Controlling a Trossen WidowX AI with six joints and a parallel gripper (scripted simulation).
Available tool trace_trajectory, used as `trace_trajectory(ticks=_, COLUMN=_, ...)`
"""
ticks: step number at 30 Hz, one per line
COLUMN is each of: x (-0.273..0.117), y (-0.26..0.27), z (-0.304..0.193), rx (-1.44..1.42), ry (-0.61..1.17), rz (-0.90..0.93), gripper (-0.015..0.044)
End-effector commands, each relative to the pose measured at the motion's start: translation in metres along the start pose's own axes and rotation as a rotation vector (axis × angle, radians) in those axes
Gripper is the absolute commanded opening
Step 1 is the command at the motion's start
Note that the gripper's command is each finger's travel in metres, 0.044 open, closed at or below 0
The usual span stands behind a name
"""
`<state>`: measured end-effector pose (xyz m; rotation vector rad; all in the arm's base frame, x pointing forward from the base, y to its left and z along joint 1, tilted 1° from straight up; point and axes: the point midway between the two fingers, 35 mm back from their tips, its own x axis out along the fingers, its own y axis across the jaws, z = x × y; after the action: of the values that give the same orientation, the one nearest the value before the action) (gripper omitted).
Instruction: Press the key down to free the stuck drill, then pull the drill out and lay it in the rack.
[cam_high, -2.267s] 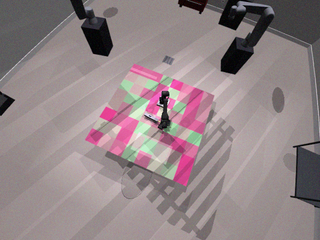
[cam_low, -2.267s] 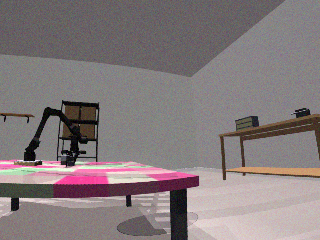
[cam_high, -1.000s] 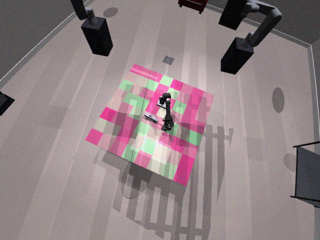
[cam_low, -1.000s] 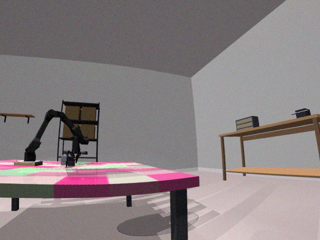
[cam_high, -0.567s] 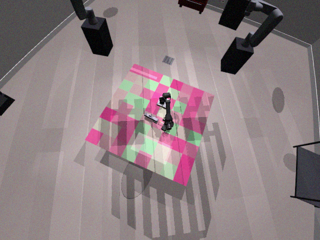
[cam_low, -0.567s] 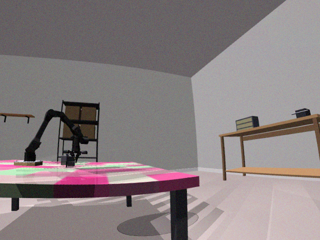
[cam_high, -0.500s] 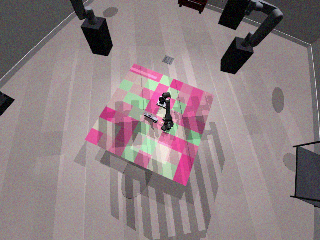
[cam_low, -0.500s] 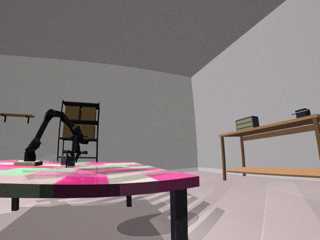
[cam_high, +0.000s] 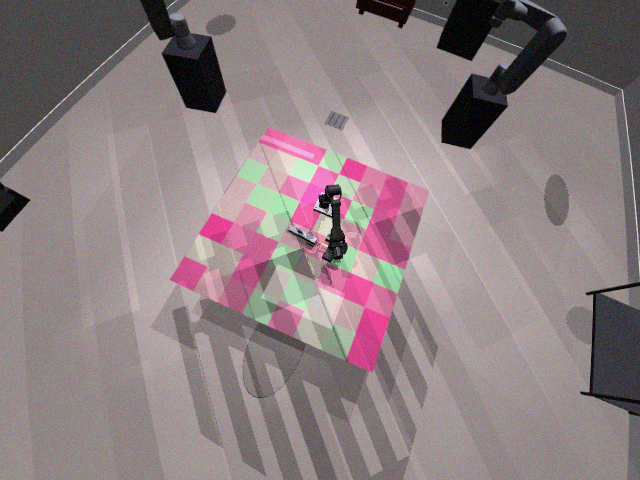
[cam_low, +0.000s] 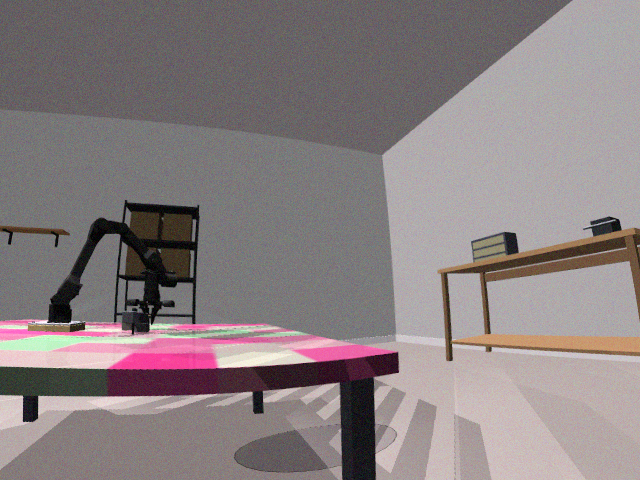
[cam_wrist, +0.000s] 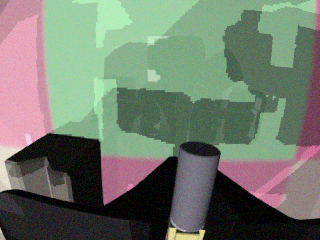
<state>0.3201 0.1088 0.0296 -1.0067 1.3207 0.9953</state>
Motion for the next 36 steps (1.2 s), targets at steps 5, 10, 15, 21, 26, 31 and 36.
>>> trace_trajectory(ticks=5, x=-0.0044, y=0.0000, z=-0.0002, rx=0.001, ry=-0.004, rz=-0.003, gripper=0.0000)
trace_trajectory(ticks=10, x=-0.0057, y=0.0001, z=-0.0006, rx=0.001, ry=-0.004, rz=-0.003, gripper=0.0000)
trace_trajectory(ticks=15, x=-0.0070, y=0.0003, z=-0.0009, rx=0.001, ry=-0.004, rz=-0.003, gripper=0.0000)
trace_trajectory(ticks=21, x=-0.0086, y=0.0005, z=-0.0012, rx=0.001, ry=-0.004, rz=-0.003, gripper=0.0000)
trace_trajectory(ticks=26, x=-0.0099, y=0.0006, z=-0.0014, rx=0.001, ry=-0.004, rz=-0.003, gripper=0.0000)
trace_trajectory(ticks=31, x=-0.0112, y=0.0007, z=-0.0016, rx=0.001, ry=-0.004, rz=-0.003, gripper=0.0000)
trace_trajectory(ticks=36, x=-0.0125, y=0.0009, z=-0.0018, rx=0.001, ry=-0.004, rz=-0.003, gripper=0.0000)
